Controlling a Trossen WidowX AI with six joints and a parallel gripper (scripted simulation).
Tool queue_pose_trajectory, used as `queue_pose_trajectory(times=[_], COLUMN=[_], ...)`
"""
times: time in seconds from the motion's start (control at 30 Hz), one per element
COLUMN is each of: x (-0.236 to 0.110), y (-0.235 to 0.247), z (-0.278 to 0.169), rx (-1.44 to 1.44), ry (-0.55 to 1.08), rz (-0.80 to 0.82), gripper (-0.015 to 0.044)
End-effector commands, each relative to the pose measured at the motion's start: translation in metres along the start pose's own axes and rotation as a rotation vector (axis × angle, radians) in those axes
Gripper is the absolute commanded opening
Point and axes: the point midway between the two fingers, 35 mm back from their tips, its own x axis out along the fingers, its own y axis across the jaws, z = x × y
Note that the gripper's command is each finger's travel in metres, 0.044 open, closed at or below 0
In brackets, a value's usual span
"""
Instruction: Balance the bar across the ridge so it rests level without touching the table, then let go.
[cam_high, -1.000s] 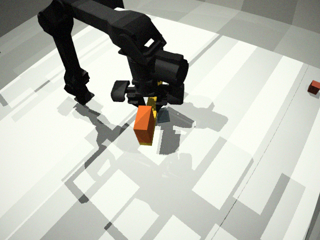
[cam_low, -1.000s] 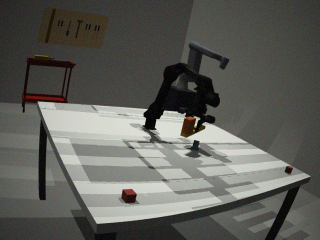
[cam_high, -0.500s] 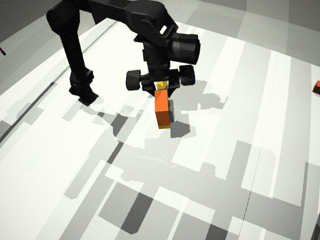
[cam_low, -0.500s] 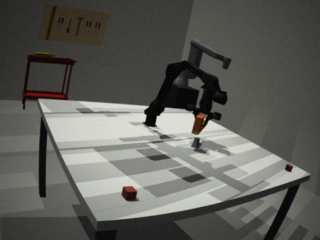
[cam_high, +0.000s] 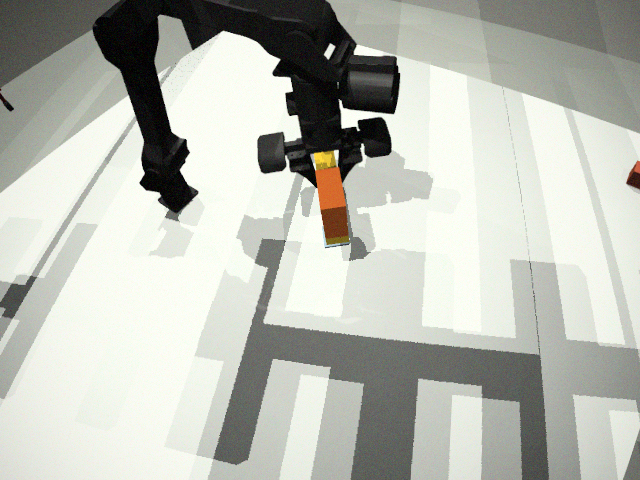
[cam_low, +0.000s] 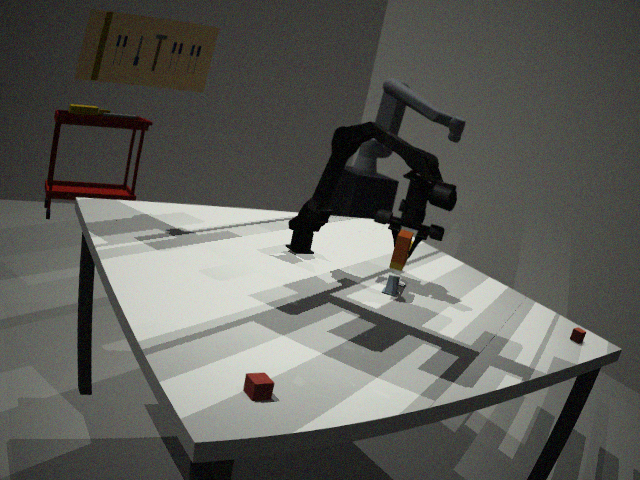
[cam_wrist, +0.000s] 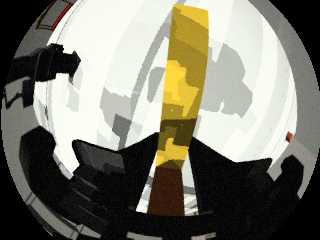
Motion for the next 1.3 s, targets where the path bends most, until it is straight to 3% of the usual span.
queue_pose_trajectory(times=[0.0, 0.6, 1.27], x=[0.004, 0.034, 0.035], y=[0.000, 0.002, 0.002], z=[0.001, 0.000, 0.000], rx=[-0.001, -0.001, -0.001], ry=[0.005, 0.005, 0.005], rz=[-0.007, -0.006, -0.006], gripper=[0.0000, 0.0000, 0.0000])
